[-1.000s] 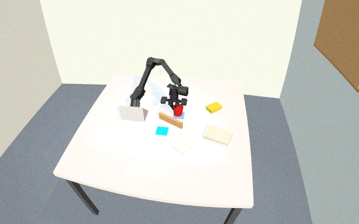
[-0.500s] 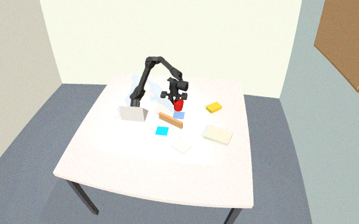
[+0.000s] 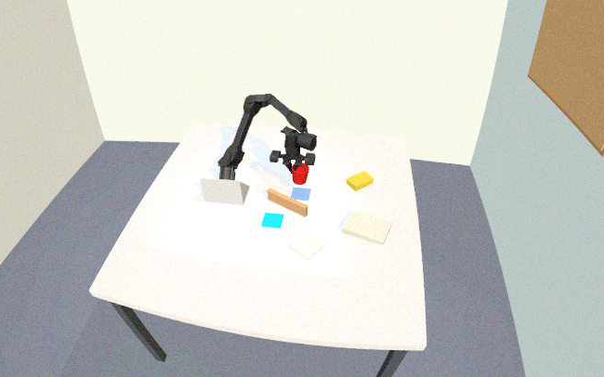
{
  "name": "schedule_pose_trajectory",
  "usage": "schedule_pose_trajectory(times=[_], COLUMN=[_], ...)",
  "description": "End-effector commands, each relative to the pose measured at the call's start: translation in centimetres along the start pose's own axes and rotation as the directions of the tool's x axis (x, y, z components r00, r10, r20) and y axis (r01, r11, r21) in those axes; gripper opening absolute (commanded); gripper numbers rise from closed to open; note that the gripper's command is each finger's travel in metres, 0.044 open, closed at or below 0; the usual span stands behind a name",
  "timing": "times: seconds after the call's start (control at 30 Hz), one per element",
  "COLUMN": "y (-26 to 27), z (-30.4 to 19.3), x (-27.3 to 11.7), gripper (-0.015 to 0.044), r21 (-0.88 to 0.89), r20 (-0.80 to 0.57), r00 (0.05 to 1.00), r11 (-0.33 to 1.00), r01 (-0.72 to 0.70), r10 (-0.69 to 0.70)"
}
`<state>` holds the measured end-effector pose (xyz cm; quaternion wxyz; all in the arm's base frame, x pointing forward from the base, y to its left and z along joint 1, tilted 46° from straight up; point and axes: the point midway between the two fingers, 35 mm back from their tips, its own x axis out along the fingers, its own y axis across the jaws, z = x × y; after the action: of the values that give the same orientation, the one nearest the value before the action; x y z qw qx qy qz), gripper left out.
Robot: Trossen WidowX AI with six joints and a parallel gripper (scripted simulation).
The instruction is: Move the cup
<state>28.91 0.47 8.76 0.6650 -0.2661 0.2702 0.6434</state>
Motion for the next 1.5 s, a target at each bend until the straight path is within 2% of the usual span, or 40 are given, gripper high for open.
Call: schedule_pose_trajectory(times=[0.0, 0.4, 1.47], y=[0.0, 0.2, 3.7], z=[0.0, -0.4, -8.2], x=[0.0, 0.0, -0.6], gripper=[0.0000, 0.0000, 0.0000], r21=[0.001, 0.000, -0.003], r20=[0.000, -0.001, -0.008], r00=[1.000, 1.000, 1.000], r11=[1.000, 1.000, 1.000], r01=[-0.001, 0.000, -0.001], r10=[0.001, 0.000, 0.001])
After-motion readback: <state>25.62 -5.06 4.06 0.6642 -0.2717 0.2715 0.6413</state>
